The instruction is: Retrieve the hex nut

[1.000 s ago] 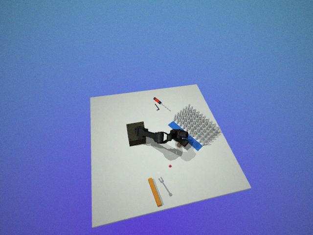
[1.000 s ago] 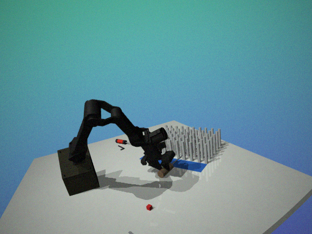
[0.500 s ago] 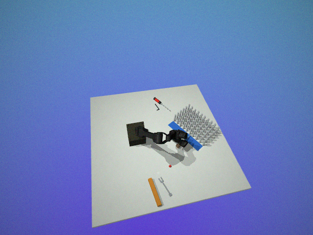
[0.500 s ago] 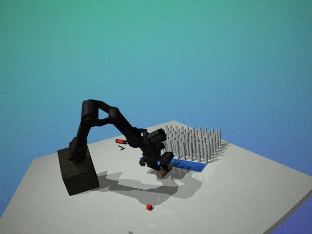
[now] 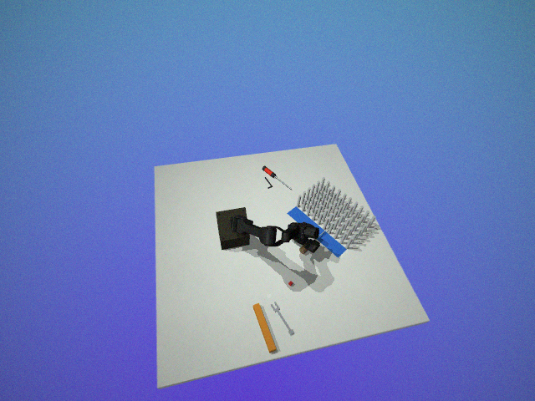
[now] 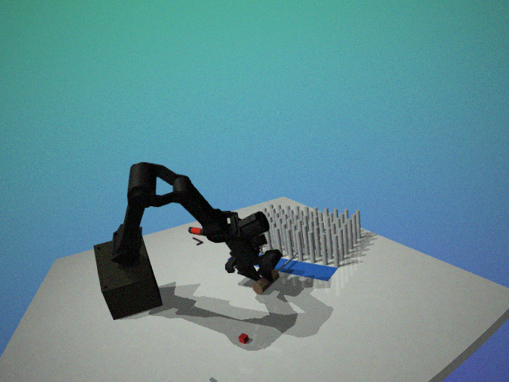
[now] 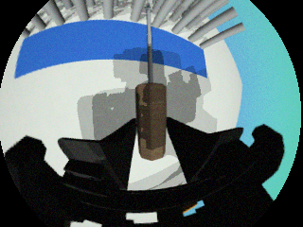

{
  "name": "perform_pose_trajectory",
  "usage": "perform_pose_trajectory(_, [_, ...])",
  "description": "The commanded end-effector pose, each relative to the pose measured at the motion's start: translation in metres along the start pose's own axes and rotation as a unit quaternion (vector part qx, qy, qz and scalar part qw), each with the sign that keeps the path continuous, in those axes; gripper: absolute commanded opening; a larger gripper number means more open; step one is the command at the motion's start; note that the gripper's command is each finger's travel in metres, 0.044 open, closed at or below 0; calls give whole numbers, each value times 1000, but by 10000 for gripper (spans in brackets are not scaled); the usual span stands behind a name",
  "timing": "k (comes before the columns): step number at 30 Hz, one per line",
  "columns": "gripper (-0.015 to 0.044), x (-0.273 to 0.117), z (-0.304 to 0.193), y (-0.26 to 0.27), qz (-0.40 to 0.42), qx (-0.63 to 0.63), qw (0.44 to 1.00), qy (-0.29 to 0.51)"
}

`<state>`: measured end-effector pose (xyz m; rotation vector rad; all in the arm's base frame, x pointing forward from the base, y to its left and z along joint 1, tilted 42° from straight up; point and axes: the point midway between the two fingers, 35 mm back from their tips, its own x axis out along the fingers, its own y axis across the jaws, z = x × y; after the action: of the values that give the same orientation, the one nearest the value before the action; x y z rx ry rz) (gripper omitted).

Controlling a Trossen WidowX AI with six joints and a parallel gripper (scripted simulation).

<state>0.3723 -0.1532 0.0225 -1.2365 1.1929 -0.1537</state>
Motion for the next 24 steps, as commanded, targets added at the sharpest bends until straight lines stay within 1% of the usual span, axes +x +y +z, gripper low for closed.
perform_pose_trajectory(1, [0,-2,-4,-1,-1,-1,1000,1])
perform_pose_trajectory(24, [0,-6,-19,-1,-1,-2,1000,1])
